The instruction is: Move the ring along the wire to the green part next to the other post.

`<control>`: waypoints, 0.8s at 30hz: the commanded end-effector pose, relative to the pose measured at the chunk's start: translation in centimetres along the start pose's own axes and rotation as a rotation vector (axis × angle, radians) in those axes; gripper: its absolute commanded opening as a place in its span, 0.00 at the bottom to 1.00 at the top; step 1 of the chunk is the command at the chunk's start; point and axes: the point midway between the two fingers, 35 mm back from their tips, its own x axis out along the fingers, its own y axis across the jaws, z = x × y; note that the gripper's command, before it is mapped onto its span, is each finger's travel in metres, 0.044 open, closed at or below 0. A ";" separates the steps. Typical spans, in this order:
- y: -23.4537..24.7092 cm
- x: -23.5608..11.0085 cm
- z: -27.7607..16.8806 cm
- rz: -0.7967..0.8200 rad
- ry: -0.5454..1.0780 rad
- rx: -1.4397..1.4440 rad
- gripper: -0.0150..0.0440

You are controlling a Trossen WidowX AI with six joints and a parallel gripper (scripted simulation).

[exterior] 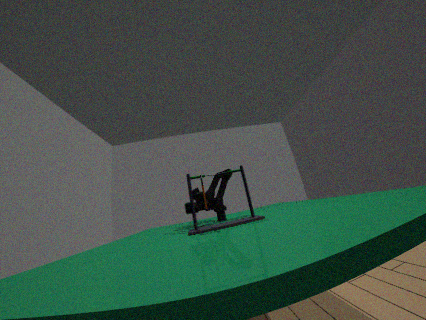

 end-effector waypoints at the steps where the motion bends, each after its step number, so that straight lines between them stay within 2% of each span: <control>1: 1.8 -0.8 -1.8 0.042 -0.012 0.019 0.53; 6: 1.9 -0.4 -1.5 0.045 -0.006 0.020 0.53; 18: 2.0 3.0 2.9 0.034 -0.025 0.011 0.53; 24: 2.1 3.3 3.2 0.033 -0.030 0.012 0.53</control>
